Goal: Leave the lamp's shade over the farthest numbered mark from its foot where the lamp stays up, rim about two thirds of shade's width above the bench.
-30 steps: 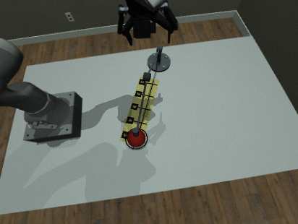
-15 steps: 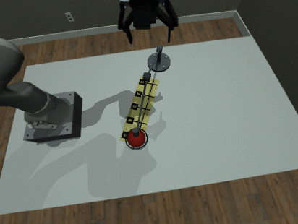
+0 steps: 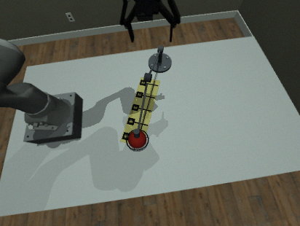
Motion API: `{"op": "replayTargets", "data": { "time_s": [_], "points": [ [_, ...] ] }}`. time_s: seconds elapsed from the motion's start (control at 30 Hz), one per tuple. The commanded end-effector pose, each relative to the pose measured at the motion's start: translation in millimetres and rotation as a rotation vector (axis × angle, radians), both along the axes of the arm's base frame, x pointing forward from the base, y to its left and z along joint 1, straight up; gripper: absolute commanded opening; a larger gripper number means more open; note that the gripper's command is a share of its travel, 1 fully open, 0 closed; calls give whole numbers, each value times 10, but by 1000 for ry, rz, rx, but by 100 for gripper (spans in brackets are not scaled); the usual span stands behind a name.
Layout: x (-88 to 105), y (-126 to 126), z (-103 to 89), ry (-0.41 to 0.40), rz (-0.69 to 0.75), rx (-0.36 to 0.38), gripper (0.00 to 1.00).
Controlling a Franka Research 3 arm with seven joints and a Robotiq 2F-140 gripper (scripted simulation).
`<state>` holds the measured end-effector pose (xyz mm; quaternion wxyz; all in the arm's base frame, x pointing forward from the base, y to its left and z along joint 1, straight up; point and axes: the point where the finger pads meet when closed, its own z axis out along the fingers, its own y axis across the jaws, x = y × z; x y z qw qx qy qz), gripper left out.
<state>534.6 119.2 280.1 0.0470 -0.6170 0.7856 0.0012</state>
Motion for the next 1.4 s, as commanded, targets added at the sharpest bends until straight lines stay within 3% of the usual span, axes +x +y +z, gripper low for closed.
{"op": "replayTargets", "data": {
  "time_s": [0.0,0.57,1.07,1.37],
  "points": [
    [-34,-42,-19,29,-77,-28,100],
    [-69,-78,-45,74,-166,-46,100],
    [-42,-88,-545,73,-166,-46,100],
    [-64,-86,-726,80,-160,-46,100]
  ]
}}
